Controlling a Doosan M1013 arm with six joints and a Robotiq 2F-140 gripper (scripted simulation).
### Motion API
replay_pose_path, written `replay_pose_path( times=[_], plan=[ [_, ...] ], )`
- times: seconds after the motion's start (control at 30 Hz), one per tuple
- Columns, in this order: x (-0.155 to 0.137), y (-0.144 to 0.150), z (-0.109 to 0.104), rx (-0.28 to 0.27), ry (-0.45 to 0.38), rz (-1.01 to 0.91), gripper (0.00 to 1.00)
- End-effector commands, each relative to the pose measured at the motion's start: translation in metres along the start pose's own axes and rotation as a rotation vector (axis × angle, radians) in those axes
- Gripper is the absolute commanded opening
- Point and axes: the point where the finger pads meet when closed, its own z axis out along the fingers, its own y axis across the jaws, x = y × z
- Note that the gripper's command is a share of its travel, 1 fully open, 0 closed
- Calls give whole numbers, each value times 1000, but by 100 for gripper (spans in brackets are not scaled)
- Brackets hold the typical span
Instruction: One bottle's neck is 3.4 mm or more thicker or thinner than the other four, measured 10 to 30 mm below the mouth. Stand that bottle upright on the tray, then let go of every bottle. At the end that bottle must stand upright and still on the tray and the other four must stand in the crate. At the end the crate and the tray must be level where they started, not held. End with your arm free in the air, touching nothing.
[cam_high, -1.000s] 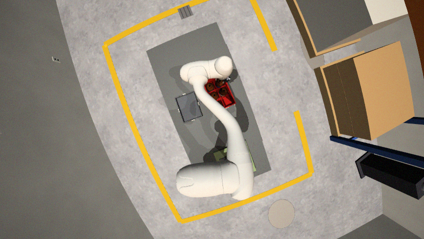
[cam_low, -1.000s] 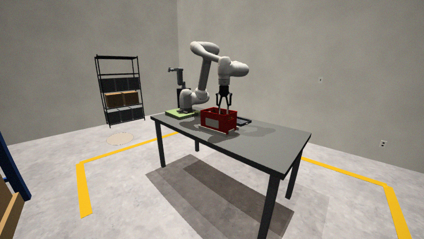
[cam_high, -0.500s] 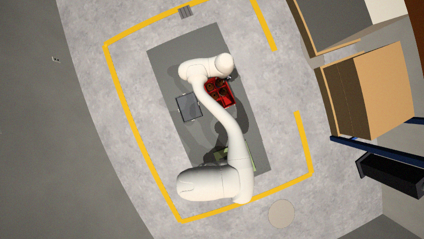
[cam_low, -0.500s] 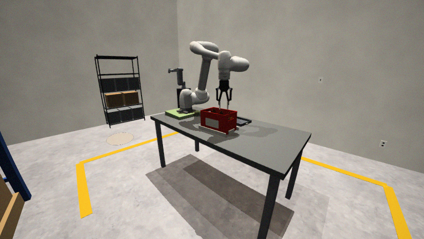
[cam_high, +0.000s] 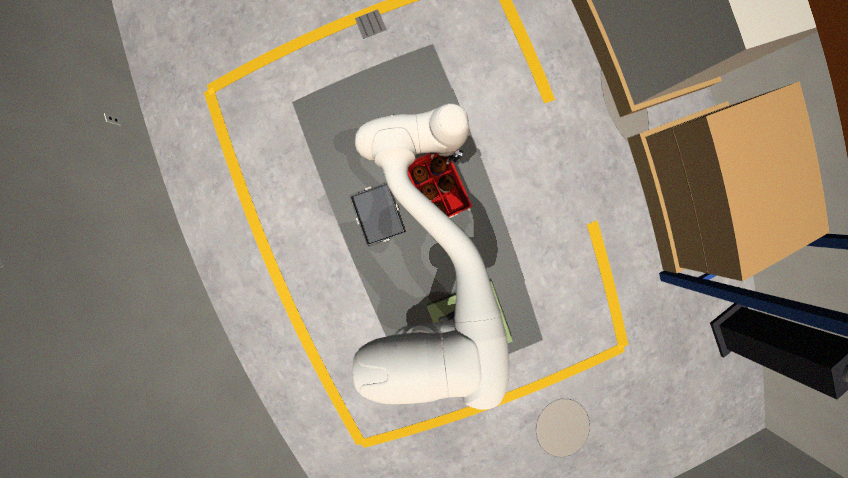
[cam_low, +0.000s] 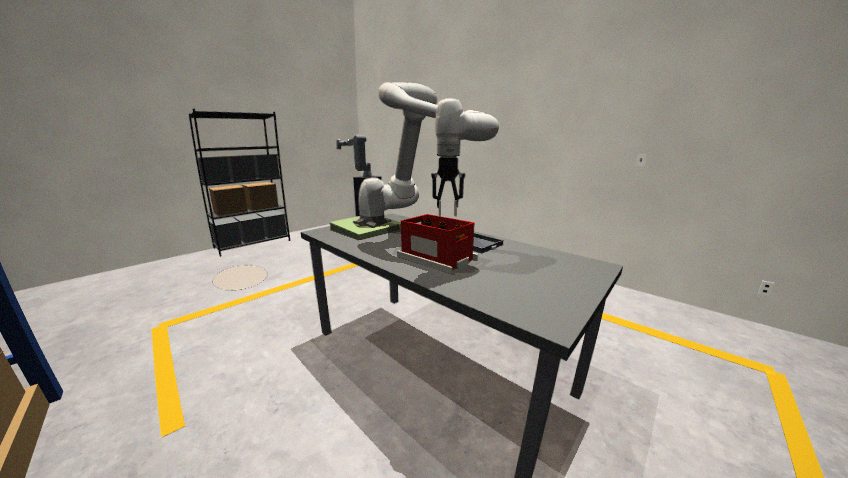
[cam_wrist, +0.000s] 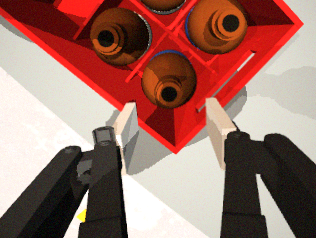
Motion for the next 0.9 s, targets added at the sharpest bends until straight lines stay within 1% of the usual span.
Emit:
replay_pose_path(
  times=[0.0,0.27,0.3,0.87],
  plan=[
    [0,-2,-5,-1,0,-1,38],
    [0,-2,-5,-1,0,-1,38],
    [0,-2,-5,-1,0,-1,0],
    [0,-2,-5,-1,0,-1,0]
  ],
)
